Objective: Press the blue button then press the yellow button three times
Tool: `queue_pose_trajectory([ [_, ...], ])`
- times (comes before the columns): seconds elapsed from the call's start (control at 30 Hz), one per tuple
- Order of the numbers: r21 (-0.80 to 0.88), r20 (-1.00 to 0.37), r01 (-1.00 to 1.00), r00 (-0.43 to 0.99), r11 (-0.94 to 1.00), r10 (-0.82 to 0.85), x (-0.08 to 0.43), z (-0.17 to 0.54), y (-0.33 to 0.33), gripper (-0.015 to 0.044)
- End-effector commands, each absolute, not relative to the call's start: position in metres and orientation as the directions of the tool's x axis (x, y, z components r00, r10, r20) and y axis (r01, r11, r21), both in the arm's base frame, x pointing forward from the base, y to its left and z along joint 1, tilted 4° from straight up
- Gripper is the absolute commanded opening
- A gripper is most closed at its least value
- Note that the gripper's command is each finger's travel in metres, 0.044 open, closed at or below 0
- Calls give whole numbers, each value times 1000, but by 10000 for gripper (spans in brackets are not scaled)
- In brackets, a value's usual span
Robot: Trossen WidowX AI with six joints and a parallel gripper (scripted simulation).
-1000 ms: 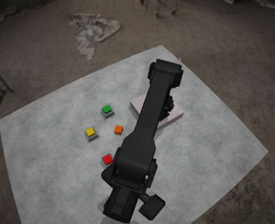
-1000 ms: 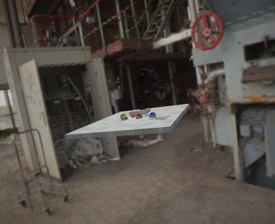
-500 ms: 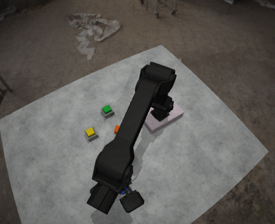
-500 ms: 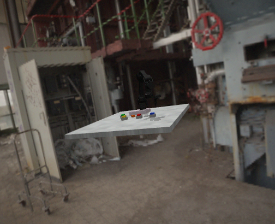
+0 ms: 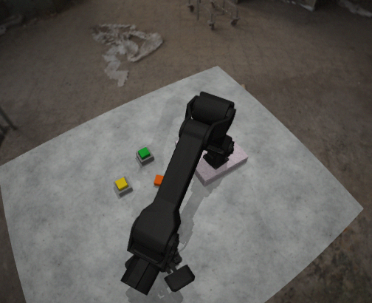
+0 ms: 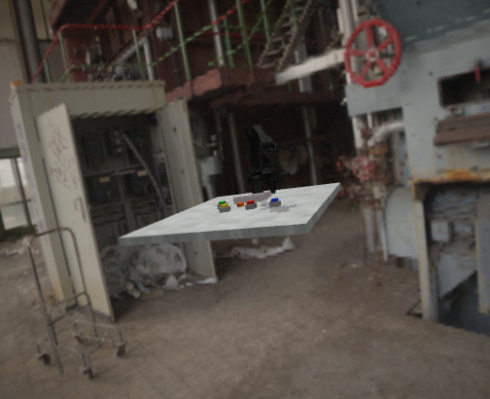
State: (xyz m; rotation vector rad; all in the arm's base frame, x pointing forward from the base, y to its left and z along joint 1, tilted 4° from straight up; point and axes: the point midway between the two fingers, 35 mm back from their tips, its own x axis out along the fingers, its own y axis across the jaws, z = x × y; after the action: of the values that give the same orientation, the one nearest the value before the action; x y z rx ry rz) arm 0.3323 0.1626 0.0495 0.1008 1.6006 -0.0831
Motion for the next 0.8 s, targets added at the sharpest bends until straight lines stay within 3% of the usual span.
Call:
queue_pose_trajectory([
  [0.0, 7, -999, 120, -30, 993, 10, 332, 49, 162, 20],
  [0.77, 7, -999, 120, -31, 993, 10, 331, 16, 162, 20],
])
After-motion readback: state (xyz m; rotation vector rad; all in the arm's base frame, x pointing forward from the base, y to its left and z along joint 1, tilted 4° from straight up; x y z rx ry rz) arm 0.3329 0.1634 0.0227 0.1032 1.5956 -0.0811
